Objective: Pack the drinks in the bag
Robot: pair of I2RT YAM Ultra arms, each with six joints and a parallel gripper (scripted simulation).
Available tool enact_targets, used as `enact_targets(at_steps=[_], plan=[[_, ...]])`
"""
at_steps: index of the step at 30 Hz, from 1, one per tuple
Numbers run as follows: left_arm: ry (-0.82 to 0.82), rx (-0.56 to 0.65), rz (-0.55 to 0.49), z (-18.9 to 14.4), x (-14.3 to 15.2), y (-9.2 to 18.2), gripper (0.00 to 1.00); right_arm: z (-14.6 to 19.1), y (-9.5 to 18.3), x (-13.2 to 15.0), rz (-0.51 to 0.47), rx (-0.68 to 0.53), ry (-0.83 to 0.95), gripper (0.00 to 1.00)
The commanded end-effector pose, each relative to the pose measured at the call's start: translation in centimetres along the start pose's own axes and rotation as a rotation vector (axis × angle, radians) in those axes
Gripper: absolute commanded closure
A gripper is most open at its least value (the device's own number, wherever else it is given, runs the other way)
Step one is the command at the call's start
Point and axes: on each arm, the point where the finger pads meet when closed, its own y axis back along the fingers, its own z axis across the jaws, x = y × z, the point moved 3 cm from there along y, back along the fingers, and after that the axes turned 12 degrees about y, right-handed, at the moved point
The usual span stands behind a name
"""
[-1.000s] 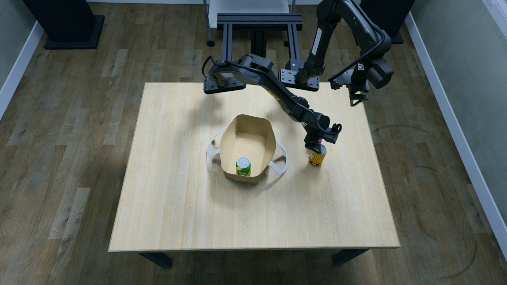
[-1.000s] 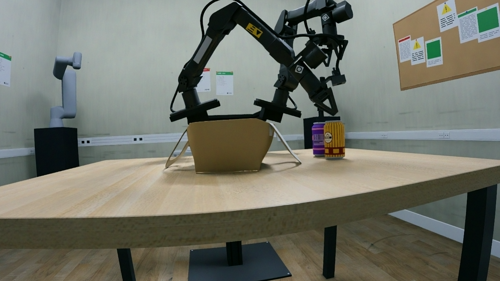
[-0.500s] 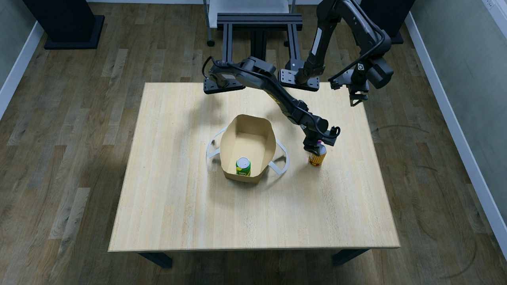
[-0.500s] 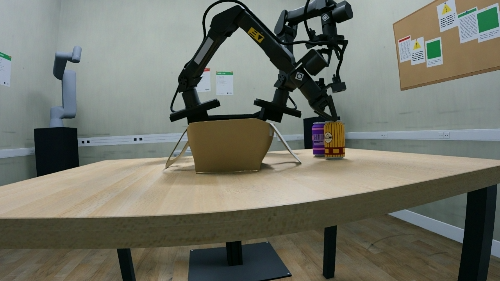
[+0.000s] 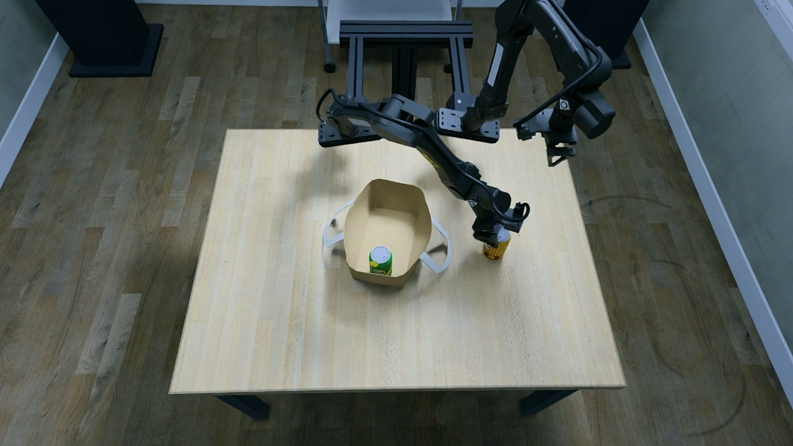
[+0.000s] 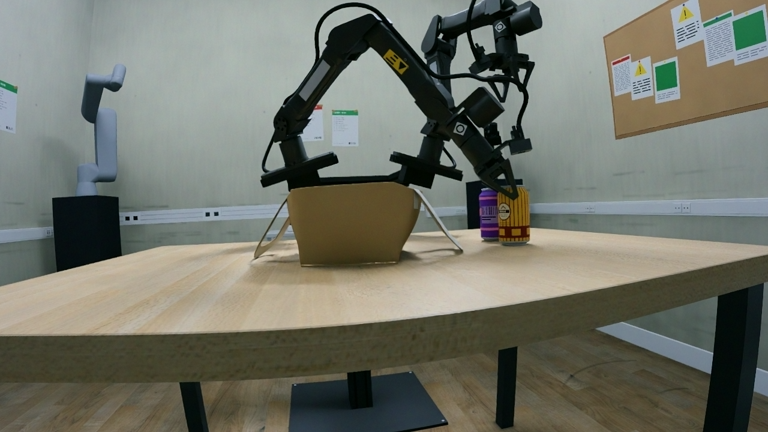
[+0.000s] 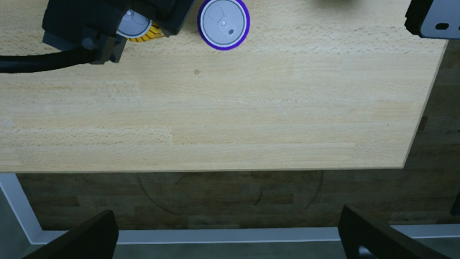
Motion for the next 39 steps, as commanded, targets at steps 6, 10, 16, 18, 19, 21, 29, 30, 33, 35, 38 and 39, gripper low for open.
enact_targets(at_steps=[6, 10, 16, 18, 19, 21, 29, 30, 33, 35, 38, 39], plan=[[-0.003, -0.029, -0.011, 0.0, -0.2, 0.9, 0.00, -0.6, -0.2, -1.9, -0.063, 0.018, 0.004, 0.16], [-0.003, -0.029, -0.011, 0.0, -0.2, 0.9, 0.00, -0.7, -1.5, -0.6, -0.054, 0.020, -0.005, 0.16], [-0.003, -0.029, -0.011, 0.0, -0.2, 0.9, 0.00, -1.0, -1.4, -1.3, -0.078, 0.030, -0.004, 0.16], [-0.003, -0.029, -0.011, 0.0, -0.2, 0.9, 0.00, -0.9, -0.1, -2.5, -0.077, 0.020, 0.009, 0.16], [-0.003, -0.029, -0.011, 0.0, -0.2, 0.9, 0.00, -0.9, -0.2, -2.4, -0.077, 0.021, 0.009, 0.16], [-0.003, -0.029, -0.011, 0.0, -0.2, 0.9, 0.00, -1.5, -0.2, -2.7, -0.099, 0.038, -0.003, 0.16], [-0.003, -0.029, -0.011, 0.0, -0.2, 0.9, 0.00, -1.7, -0.2, -2.6, -0.092, 0.037, -0.007, 0.26], [-0.003, -0.029, -0.011, 0.0, -0.2, 0.9, 0.00, -1.7, -0.2, -2.6, -0.092, 0.037, -0.007, 0.26], [-0.003, -0.029, -0.011, 0.0, -0.2, 0.9, 0.00, -1.7, -0.2, -2.6, -0.092, 0.037, -0.007, 0.26], [-0.003, -0.029, -0.011, 0.0, -0.2, 0.9, 0.00, -1.7, -0.2, -2.6, -0.092, 0.037, -0.007, 0.27], [-0.003, -0.029, -0.011, 0.0, -0.2, 0.9, 0.00, -1.7, -0.2, -2.6, -0.092, 0.037, -0.007, 0.28], [-0.003, -0.029, -0.011, 0.0, -0.2, 0.9, 0.00, -1.7, -0.2, -2.6, -0.092, 0.037, -0.007, 0.28]])
